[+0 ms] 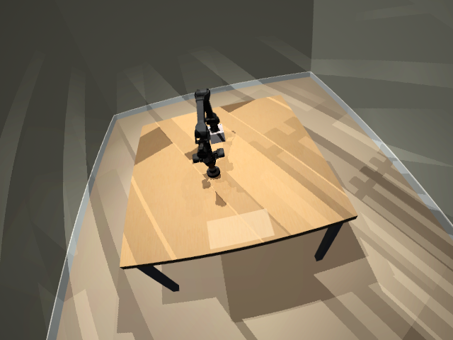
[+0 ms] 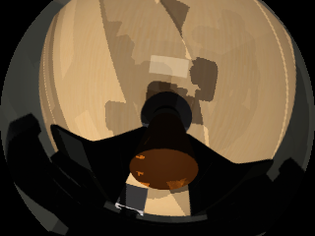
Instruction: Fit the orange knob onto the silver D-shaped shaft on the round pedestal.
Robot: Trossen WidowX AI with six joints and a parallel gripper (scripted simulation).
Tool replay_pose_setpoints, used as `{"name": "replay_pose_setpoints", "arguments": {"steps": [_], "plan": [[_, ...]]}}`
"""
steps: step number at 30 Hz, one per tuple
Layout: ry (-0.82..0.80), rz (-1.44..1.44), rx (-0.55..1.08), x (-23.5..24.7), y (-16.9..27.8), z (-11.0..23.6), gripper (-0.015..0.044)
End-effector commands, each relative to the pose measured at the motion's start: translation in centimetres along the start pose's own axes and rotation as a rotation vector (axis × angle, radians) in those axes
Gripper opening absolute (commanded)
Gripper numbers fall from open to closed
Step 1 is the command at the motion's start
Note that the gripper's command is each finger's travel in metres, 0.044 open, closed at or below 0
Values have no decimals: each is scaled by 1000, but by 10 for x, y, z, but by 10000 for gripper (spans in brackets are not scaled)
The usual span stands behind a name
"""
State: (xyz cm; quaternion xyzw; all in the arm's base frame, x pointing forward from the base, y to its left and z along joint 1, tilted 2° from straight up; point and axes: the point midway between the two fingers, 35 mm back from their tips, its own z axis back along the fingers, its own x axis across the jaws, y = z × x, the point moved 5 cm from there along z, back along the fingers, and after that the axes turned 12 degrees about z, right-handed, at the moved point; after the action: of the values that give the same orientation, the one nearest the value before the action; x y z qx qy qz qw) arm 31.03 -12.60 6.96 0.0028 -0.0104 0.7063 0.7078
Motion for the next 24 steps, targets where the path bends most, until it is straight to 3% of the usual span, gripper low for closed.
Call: {"name": "replay_pose_setpoints", "arguments": {"steps": [1, 24], "plan": [[5, -64, -1, 0, -1, 0, 0], [5, -64, -1, 0, 1, -3, 0]]}}
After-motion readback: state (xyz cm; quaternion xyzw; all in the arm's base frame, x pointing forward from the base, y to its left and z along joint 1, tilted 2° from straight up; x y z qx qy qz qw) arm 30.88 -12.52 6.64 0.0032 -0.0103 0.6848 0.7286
